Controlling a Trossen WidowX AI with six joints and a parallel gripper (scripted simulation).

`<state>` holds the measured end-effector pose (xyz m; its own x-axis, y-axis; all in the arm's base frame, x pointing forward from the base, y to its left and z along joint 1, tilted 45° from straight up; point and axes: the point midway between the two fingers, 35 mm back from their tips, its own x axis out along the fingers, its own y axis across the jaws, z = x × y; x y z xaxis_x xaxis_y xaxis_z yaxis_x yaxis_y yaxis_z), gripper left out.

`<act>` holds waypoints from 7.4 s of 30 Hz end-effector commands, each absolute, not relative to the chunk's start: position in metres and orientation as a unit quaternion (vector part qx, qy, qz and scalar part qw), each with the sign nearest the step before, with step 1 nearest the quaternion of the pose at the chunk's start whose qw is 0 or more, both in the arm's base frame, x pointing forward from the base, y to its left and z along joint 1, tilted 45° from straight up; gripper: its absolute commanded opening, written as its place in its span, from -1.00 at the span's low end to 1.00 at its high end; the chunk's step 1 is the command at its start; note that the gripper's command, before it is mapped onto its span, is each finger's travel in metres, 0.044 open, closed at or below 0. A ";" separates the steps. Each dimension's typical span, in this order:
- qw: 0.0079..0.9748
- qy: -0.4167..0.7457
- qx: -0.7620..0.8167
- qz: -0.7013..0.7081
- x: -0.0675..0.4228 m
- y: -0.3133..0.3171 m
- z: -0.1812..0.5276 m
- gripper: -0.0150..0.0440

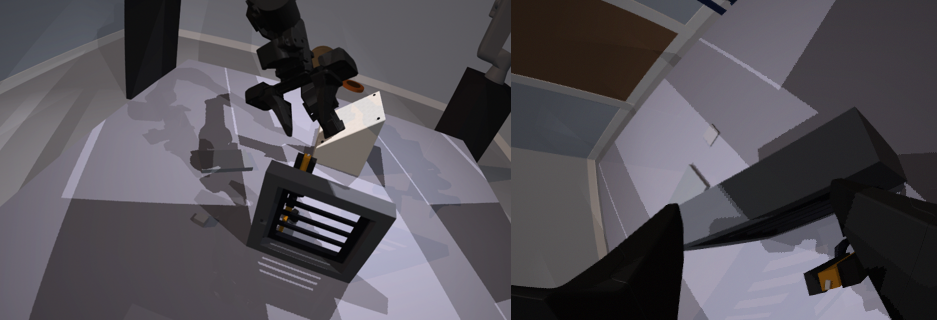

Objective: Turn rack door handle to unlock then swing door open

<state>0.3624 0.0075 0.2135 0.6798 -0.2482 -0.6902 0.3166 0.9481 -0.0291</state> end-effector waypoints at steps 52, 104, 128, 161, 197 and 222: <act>0.670 0.627 -0.194 -0.347 0.337 -0.010 0.147 0.49; 0.638 0.660 -0.189 -0.348 0.334 -0.042 0.116 -0.43; 0.642 0.379 0.175 -0.643 0.334 -0.042 0.115 -0.43; 0.521 0.094 0.414 -0.741 0.334 -0.042 0.116 0.19; 0.663 0.576 -0.055 -0.475 0.334 -0.042 0.116 0.49; 0.508 0.745 -0.430 -0.053 0.333 -0.042 0.116 0.49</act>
<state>0.3332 -0.0420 0.1161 -0.1149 -0.6933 -0.7114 -0.4745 0.6674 -0.5739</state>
